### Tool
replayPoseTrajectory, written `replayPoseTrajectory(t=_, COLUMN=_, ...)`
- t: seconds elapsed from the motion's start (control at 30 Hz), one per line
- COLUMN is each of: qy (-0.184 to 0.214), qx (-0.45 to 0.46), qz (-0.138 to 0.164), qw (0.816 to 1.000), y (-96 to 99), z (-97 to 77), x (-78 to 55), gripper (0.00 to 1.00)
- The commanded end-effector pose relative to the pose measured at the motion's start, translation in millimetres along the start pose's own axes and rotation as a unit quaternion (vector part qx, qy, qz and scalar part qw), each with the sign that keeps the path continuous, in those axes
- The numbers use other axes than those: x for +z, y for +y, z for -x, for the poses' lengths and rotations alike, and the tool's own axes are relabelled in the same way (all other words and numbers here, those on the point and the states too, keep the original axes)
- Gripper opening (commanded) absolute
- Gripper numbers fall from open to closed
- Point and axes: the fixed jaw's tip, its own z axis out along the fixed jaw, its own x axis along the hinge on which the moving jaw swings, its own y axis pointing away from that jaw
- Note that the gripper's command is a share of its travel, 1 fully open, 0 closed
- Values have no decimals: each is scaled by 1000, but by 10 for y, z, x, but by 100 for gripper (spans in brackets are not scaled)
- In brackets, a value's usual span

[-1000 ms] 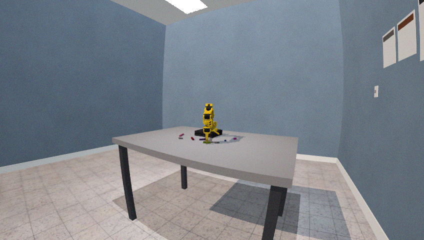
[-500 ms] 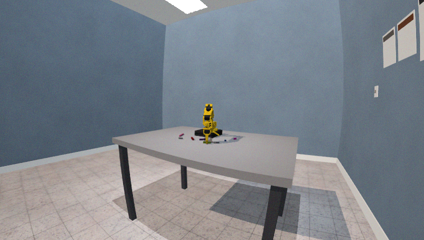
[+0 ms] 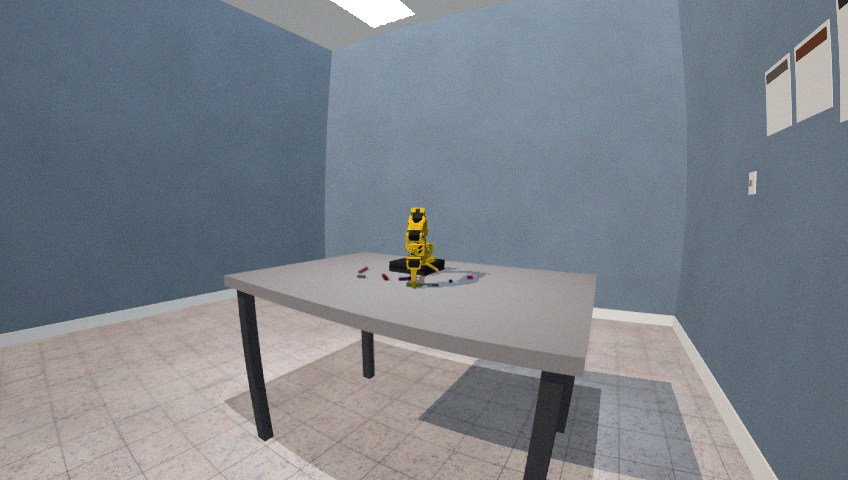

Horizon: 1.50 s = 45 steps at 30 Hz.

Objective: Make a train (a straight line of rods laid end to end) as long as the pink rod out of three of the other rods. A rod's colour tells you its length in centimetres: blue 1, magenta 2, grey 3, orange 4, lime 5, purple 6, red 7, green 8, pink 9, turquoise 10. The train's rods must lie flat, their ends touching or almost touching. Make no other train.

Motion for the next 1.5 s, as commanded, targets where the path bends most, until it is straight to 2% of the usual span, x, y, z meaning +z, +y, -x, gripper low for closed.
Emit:
replayPoseTrajectory(t=0.0, qy=-2, qx=0, qz=12, qw=1000, y=49, z=-11, x=64, gripper=19)
replayPoseTrajectory(t=0.33, qy=-2, qx=0, qz=12, qw=1000, y=49, z=-11, x=64, gripper=17)
replayPoseTrajectory(t=1.13, qy=-2, qx=0, qz=12, qw=1000, y=49, z=-11, x=64, gripper=2)
replayPoseTrajectory(t=1.47, qy=-2, qx=0, qz=12, qw=1000, y=49, z=-11, x=64, gripper=0)
